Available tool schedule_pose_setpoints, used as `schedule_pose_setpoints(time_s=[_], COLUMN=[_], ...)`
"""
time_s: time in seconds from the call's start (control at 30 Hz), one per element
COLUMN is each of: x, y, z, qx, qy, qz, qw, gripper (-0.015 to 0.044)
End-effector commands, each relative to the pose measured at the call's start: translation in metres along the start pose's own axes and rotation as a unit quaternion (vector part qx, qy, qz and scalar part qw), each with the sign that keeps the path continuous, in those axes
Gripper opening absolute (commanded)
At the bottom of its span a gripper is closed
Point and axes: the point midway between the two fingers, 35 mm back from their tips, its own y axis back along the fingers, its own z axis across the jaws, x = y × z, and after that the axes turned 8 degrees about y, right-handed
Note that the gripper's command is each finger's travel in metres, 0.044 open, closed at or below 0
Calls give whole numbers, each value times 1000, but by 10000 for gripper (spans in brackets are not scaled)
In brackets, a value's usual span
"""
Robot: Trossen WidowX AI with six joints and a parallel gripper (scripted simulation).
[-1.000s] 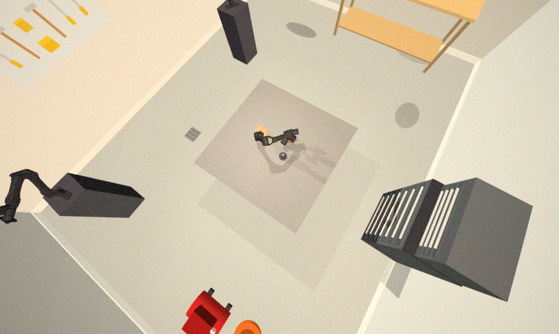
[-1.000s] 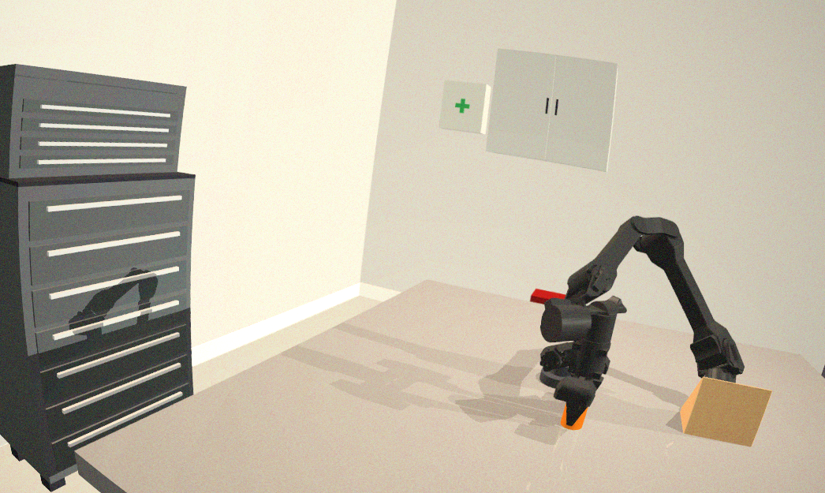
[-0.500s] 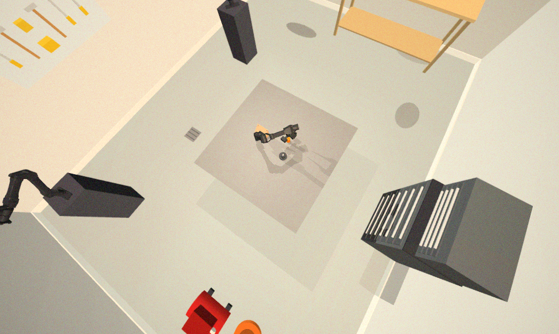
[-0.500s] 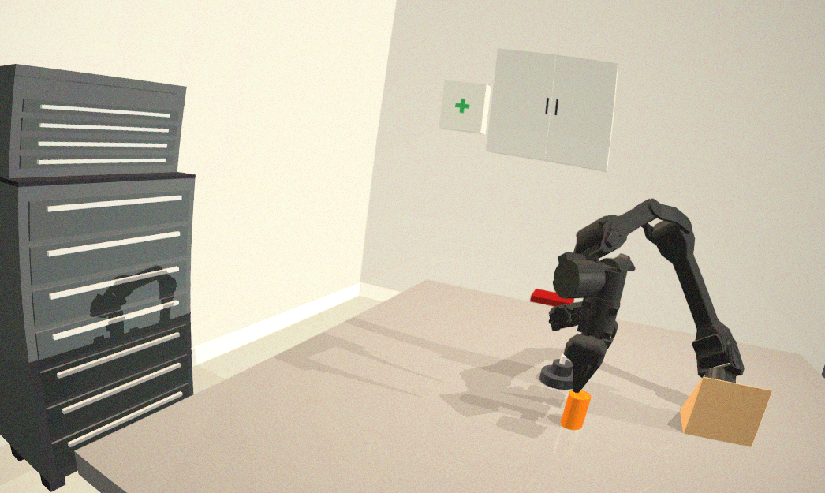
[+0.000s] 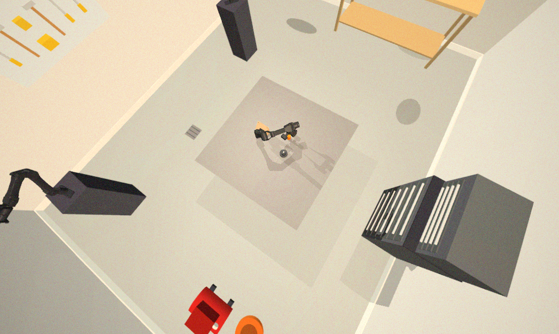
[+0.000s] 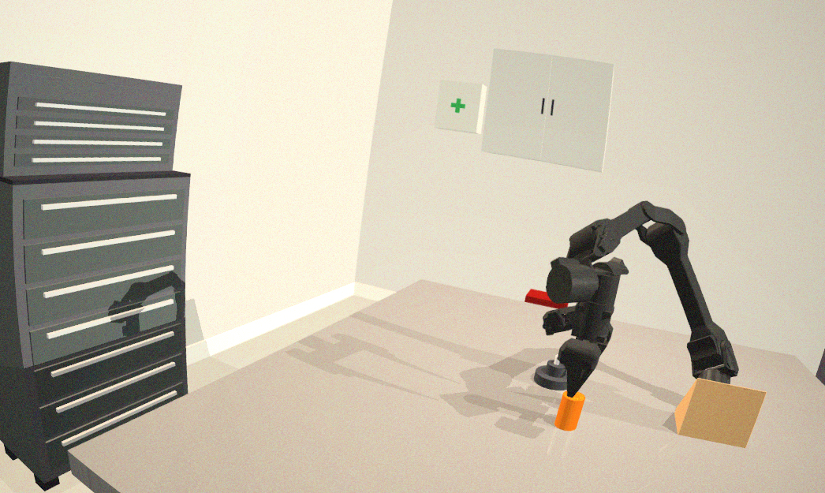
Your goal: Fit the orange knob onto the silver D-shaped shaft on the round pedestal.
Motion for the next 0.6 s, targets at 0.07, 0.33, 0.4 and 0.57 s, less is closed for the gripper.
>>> schedule_pose_setpoints(time_s=[0.07,0.33,0.4,0.57], x=[0,-1,-1,-1], y=[-11,-24,-27,-35], z=[-1,-1,-1,-1], qx=[4,4,4,4], qy=[4,4,4,4], qz=[0,0,0,0], qw=[1000,1000,1000,1000], gripper=[440,440,440,440])
